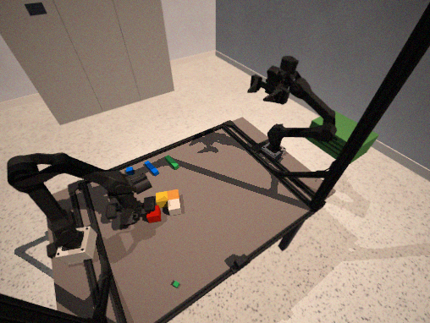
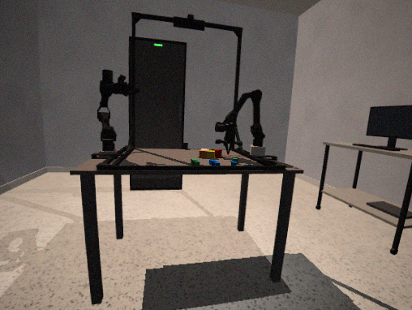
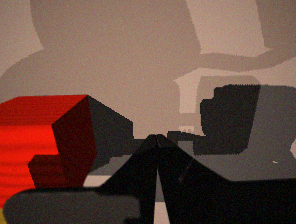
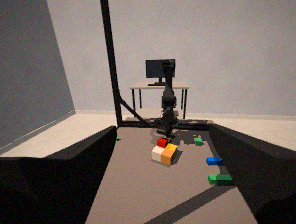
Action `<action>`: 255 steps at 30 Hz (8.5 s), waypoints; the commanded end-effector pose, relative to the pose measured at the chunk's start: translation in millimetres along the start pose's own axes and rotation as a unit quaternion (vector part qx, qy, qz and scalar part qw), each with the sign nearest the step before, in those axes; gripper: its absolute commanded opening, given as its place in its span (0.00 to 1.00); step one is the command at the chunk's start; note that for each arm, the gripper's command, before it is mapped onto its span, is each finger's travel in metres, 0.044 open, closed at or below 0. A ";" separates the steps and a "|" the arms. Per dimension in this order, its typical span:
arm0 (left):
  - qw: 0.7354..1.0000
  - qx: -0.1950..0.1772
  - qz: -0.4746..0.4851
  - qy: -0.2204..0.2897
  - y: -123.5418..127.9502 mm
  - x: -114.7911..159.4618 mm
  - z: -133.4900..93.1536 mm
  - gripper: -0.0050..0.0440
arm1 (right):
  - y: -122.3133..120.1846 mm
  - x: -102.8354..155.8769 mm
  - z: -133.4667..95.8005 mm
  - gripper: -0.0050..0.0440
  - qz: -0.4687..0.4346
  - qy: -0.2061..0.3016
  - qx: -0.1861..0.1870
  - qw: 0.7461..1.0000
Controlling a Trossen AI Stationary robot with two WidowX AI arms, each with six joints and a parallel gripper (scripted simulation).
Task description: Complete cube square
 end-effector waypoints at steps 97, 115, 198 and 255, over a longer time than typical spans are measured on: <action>1.000 0.004 -0.001 -0.001 55.5 -2.1 2.0 0.10 | 0.6 0.0 -0.1 0.92 0.003 0.000 -0.002 1.000; 1.000 -0.001 0.000 0.000 8.6 -0.1 -1.3 0.10 | 0.6 0.0 -0.1 0.92 0.003 0.000 -0.002 1.000; 1.000 0.004 -0.001 -0.001 24.3 -0.8 1.8 0.10 | 0.6 0.0 -0.1 0.92 0.003 0.000 -0.002 1.000; 1.000 0.004 -0.001 -0.001 55.3 -1.8 2.0 0.10 | 0.6 0.0 -0.1 0.92 0.003 0.000 -0.002 1.000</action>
Point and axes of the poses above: on each arm, the point midway between the two fingers, 35 mm back from their tips, its own z axis out along the fingers, its own y axis across the jaws, x = y × z, the point moved 1 cm from there along -z, back along the fingers, and after that the axes turned 2 degrees about -z, right-handed, at the moved point
